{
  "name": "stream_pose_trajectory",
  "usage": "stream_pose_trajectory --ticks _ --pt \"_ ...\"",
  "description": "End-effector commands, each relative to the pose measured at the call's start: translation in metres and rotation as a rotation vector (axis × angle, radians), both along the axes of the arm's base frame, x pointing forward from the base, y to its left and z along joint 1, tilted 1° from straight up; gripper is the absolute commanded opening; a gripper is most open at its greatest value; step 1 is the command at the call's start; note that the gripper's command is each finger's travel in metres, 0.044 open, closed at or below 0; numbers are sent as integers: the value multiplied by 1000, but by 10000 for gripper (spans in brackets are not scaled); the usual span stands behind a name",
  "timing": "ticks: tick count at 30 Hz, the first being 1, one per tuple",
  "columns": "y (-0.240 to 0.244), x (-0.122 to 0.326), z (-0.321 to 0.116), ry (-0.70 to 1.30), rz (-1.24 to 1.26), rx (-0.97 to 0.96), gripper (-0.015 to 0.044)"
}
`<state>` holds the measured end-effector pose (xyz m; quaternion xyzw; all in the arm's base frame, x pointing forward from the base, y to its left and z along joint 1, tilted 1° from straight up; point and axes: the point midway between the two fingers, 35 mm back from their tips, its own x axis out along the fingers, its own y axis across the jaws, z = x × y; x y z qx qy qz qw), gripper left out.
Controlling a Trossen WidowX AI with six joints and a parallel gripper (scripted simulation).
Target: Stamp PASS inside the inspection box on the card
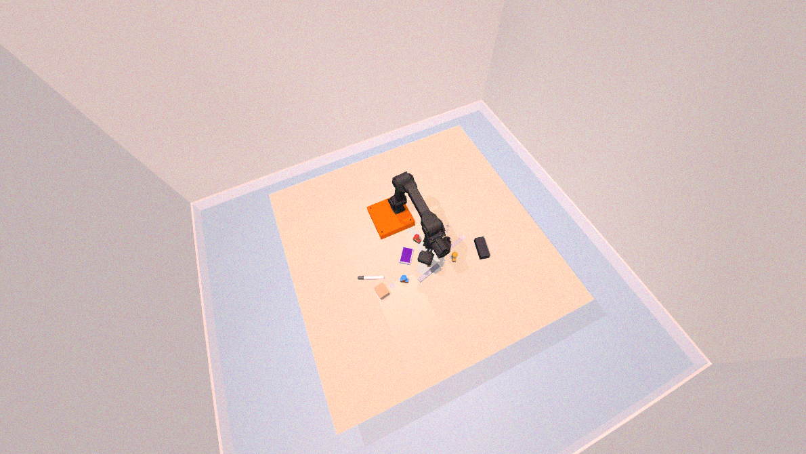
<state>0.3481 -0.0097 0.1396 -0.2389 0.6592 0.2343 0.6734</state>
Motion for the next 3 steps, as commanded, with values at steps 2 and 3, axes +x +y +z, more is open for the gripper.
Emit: stream_pose_trajectory --ticks 2,3 --pt "0 0 0 0 0 0 265" --pt "0 0 0 0 0 0 265"
